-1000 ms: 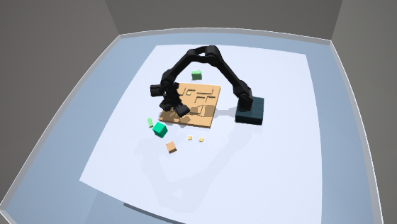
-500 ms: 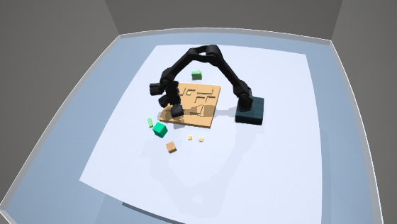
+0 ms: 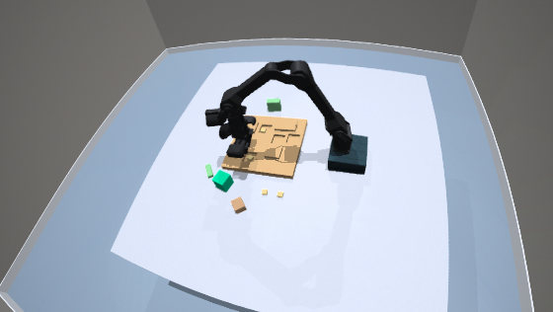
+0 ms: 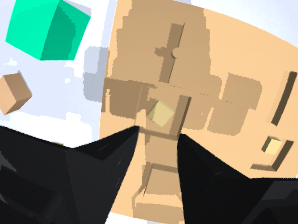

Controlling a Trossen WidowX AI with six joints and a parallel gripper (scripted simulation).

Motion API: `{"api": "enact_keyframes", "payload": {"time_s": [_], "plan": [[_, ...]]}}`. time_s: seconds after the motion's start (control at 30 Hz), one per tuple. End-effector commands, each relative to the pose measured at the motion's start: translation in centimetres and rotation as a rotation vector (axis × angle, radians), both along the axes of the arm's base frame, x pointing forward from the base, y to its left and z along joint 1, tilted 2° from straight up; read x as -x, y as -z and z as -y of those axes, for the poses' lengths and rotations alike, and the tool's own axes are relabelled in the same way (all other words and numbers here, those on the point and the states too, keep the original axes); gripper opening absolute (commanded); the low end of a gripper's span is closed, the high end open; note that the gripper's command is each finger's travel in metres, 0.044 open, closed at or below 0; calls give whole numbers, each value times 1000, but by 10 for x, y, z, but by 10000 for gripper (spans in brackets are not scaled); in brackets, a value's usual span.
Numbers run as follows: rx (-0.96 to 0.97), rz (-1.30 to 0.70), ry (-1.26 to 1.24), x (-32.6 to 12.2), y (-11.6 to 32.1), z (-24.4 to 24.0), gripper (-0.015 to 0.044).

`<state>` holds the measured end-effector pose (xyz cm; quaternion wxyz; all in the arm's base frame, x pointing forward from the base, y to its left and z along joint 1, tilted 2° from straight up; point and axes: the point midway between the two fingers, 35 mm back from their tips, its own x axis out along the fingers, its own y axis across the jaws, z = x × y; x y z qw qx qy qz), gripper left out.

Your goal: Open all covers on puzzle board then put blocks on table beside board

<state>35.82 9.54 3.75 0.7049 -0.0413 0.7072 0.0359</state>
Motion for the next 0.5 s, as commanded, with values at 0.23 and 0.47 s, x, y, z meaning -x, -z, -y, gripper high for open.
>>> {"api": "enact_keyframes", "payload": {"time_s": [0.23,0.47], "plan": [[2,4,206,0,-17,0,144],[2,4,206,0,-9,0,144]]}}
